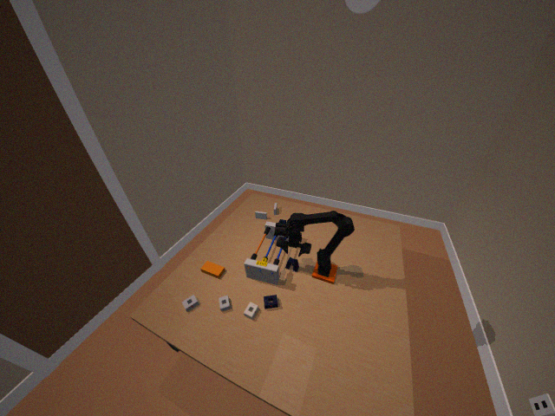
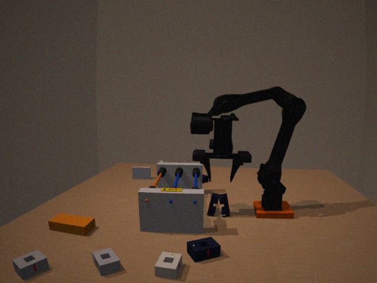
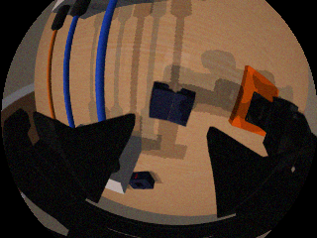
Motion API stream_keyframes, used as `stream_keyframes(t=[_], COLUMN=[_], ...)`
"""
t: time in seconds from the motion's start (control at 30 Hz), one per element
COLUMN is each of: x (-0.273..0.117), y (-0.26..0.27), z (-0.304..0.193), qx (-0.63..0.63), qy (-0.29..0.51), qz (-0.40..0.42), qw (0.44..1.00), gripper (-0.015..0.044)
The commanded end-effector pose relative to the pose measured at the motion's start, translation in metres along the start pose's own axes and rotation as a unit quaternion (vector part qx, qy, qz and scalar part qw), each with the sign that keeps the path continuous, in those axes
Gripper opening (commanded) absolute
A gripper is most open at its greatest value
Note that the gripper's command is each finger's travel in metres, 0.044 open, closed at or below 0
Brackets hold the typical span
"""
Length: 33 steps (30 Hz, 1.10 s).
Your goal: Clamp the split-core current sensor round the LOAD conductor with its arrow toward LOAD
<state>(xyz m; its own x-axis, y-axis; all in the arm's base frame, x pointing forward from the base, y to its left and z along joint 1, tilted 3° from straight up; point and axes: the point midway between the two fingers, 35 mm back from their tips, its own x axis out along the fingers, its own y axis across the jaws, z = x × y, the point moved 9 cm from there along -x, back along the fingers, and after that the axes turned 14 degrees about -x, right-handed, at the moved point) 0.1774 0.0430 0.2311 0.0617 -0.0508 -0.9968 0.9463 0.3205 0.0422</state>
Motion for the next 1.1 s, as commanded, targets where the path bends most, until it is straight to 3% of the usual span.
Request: stream_keyframes(t=[0.0,1.07], x=[0.003,0.056], y=[0.005,0.004], z=[0.001,0.0], qx=[0.049,0.049], qy=[0.007,0.007], qz=[-0.008,-0.008], qw=[0.999,0.999], gripper=[0.032,0.032])
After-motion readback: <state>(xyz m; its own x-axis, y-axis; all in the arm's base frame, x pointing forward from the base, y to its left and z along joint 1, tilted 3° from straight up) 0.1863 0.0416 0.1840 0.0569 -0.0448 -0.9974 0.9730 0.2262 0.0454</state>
